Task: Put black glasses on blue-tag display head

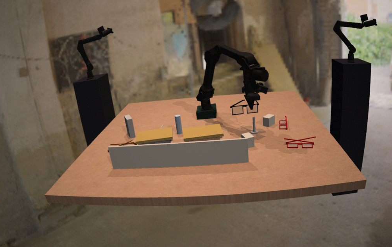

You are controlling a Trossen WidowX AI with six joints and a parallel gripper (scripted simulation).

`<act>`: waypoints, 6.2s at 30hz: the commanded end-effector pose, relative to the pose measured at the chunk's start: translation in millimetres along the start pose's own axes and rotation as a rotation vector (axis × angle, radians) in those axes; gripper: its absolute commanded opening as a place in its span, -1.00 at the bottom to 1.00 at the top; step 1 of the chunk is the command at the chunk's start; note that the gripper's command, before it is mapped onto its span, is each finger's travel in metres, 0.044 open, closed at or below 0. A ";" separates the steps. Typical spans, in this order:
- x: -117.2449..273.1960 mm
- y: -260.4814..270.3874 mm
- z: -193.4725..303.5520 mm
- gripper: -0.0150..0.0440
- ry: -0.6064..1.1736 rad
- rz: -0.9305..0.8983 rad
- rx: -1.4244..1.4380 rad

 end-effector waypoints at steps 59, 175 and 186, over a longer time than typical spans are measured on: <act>-62.0 26.5 -73.6 -0.49 -0.004 -0.003 1.311; 5.9 14.4 21.5 -0.49 0.001 -0.007 0.867; 5.0 20.5 96.3 -0.49 0.010 -0.008 0.585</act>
Point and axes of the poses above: the point midway between the two fingers, 35 mm back from their tips, its own x axis back along the fingers, its own y axis across the jaws, z = x × y, the point moved 6 cm from there along x, back along the fingers, and after that the axes turned 4 degrees about x, right-handed, at the moved point
